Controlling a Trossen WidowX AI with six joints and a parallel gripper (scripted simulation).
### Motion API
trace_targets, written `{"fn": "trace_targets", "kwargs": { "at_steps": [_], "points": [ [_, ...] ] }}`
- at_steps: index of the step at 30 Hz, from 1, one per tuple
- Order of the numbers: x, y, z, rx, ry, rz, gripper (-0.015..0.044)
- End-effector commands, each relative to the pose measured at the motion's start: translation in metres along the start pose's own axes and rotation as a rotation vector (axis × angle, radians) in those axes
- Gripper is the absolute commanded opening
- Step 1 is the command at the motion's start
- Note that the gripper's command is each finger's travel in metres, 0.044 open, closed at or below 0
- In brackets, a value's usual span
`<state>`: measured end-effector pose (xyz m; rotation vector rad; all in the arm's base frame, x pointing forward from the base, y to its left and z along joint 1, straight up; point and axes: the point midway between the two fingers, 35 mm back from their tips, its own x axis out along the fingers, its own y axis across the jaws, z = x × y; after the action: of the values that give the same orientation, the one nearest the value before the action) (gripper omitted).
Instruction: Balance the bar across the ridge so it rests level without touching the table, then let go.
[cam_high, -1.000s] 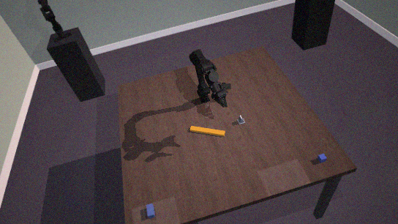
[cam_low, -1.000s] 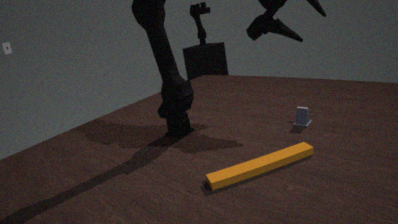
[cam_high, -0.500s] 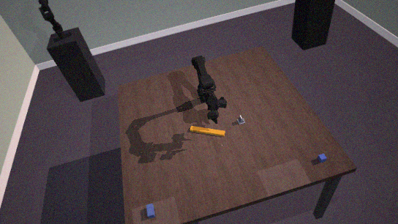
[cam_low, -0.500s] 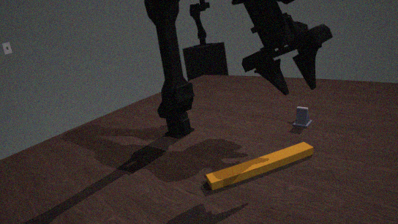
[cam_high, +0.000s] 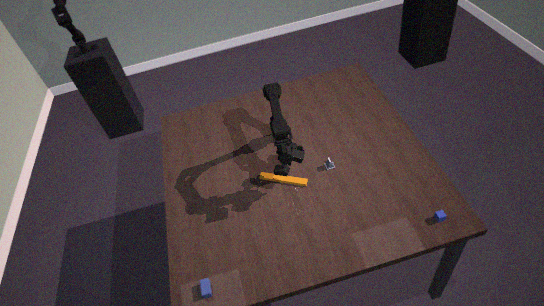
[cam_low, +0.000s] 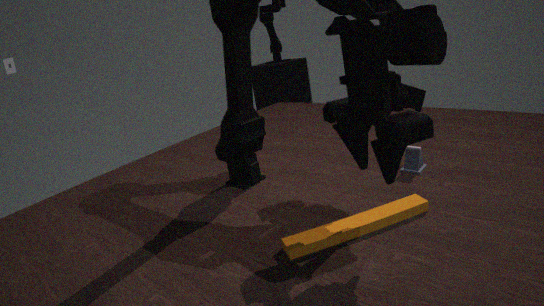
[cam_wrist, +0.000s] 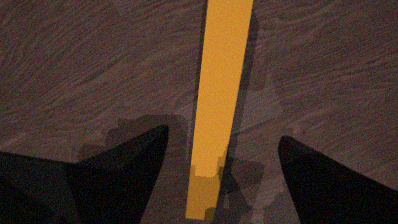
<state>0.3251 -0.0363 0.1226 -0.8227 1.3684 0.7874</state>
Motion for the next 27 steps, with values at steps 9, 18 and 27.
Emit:
{"fn": "trace_targets", "kwargs": {
  "at_steps": [9, 18, 27],
  "points": [
    [0.032, 0.001, -0.004, 0.023, 0.017, 0.015, 0.0315],
    [0.049, 0.002, -0.005, 0.023, 0.017, 0.015, 0.0315],
    [0.060, 0.002, -0.005, 0.023, 0.017, 0.015, 0.0315]
  ]
}}
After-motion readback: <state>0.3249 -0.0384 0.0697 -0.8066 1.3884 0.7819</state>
